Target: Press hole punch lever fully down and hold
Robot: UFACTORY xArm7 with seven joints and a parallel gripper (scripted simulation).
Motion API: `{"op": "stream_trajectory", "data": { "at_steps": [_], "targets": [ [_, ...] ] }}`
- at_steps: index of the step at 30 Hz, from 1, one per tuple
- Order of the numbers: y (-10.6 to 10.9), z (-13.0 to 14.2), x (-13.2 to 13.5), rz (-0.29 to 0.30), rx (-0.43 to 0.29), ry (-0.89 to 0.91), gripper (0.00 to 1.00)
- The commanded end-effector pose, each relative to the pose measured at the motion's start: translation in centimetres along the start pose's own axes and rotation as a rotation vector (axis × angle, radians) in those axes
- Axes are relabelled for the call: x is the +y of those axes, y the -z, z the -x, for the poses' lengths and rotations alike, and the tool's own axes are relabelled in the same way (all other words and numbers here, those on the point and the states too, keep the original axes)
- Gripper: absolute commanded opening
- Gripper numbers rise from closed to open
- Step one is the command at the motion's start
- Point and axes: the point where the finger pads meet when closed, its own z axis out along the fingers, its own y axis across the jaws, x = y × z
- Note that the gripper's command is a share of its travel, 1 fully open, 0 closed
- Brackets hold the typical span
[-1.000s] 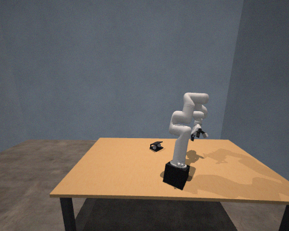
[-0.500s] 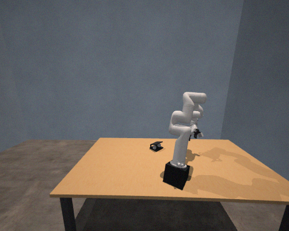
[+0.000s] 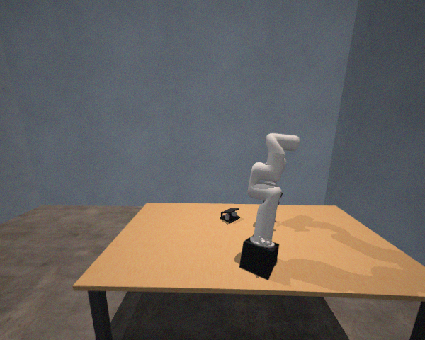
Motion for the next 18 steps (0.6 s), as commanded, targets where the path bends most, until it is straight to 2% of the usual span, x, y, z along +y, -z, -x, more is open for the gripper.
{"op": "stream_trajectory", "data": {
  "at_steps": [1,7,9,10,18],
  "targets": [
    [0.4,0.1,-2.6,-0.008,0.089,0.143,1.0],
    [0.9,1.0,-6.2,-0.003,0.197,0.339,1.0],
    [0.9,1.0,-6.2,-0.003,0.197,0.339,1.0],
    [1.1,1.5,-7.8,0.002,0.246,0.431,1.0],
    [1.6,3.3,-11.9,0.02,0.37,0.667,1.0]
  ]
}}
